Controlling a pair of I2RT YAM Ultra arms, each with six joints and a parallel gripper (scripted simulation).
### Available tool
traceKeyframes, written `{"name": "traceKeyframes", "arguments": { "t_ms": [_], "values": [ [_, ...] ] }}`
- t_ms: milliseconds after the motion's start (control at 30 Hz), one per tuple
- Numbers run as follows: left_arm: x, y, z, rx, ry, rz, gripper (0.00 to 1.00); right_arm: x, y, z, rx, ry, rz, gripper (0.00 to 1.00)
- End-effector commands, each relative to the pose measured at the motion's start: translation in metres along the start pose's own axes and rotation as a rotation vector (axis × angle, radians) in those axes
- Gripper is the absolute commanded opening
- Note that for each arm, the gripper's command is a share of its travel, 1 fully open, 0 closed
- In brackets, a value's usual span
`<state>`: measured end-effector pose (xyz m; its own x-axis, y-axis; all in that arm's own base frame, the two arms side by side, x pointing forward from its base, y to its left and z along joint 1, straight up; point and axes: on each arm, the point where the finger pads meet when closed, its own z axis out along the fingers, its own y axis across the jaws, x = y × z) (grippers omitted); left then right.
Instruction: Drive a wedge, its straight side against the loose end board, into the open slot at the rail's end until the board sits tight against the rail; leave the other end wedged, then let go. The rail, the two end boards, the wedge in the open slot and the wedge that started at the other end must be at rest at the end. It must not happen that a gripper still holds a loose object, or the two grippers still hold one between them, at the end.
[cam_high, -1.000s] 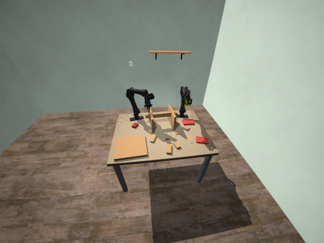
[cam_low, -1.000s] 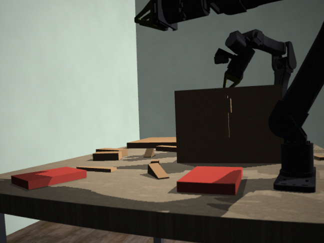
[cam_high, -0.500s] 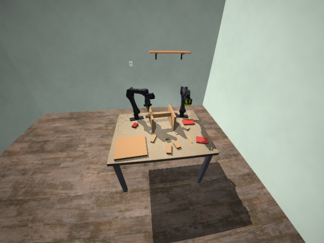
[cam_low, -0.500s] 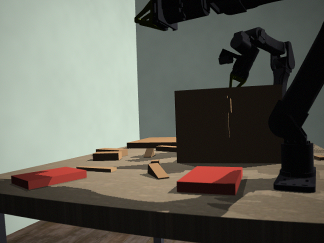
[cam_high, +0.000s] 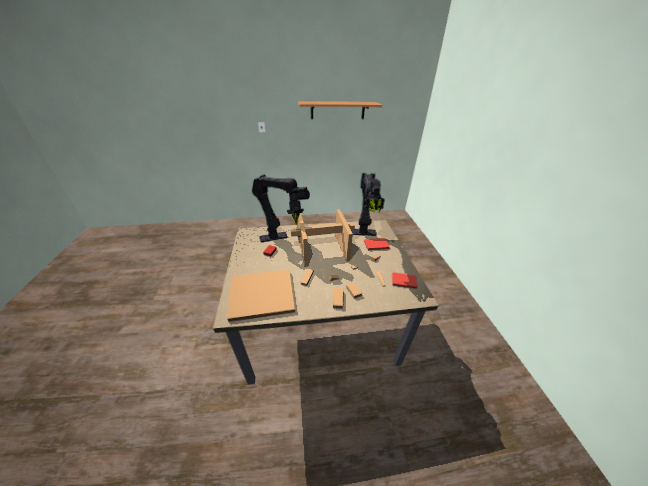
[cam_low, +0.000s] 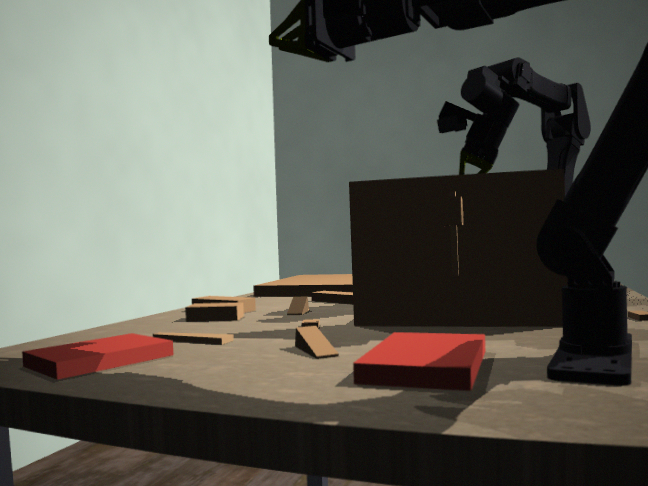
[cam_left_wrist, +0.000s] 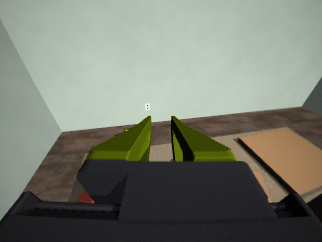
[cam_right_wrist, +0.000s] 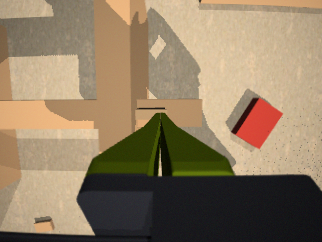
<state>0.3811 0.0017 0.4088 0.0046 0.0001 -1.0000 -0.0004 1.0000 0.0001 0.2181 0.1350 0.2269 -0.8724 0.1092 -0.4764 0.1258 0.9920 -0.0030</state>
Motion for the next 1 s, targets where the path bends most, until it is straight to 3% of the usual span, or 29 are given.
{"name": "traceKeyframes", "arguments": {
  "t_ms": [0, 967],
  "values": [
    [-0.031, -0.002, -0.007, 0.004, -0.076, -0.004, 0.22, -0.003, -0.003, 0.001, -0.006, -0.029, 0.011, 0.00],
    [-0.031, -0.002, -0.007, 0.004, -0.076, -0.004, 0.22, 0.001, -0.001, 0.012, -0.016, -0.035, 0.011, 0.00]
  ]
}}
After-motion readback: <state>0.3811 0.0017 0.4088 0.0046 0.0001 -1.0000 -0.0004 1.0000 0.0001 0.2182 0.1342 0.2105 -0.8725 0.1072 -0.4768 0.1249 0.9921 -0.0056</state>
